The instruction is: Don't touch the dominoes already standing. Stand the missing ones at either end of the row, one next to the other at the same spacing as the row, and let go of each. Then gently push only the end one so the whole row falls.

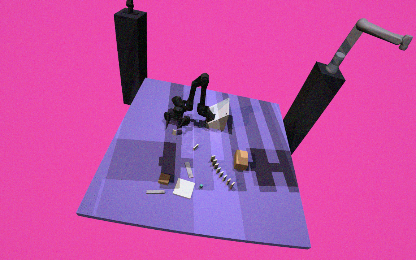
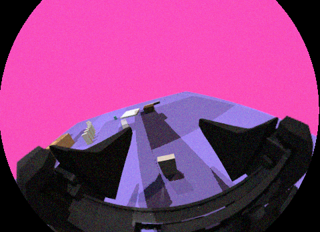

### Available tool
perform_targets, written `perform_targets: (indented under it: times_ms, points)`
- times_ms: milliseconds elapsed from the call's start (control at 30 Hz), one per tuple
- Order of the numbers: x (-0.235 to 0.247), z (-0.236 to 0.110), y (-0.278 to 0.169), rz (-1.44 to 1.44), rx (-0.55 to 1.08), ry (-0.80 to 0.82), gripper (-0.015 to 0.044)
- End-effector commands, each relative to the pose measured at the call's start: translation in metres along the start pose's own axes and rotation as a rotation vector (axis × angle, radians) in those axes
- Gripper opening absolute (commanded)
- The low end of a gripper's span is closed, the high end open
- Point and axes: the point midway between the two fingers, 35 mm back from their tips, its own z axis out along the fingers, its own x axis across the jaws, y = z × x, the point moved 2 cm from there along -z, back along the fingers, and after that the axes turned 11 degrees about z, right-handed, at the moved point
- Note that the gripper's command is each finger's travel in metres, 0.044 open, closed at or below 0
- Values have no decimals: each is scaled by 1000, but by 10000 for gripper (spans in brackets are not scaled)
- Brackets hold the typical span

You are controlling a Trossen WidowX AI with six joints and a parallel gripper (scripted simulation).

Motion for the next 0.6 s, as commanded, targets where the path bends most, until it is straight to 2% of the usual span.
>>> perform_targets:
  times_ms: [0,133,267,433,567]
  points:
    - [-10,10,4,75,6,-21,440]
    - [-29,41,5,285,70,-70,440]
    - [-33,77,2,491,211,-111,440]
    - [-13,109,-1,642,475,-149,440]
    - [12,115,-2,638,752,-181,440]
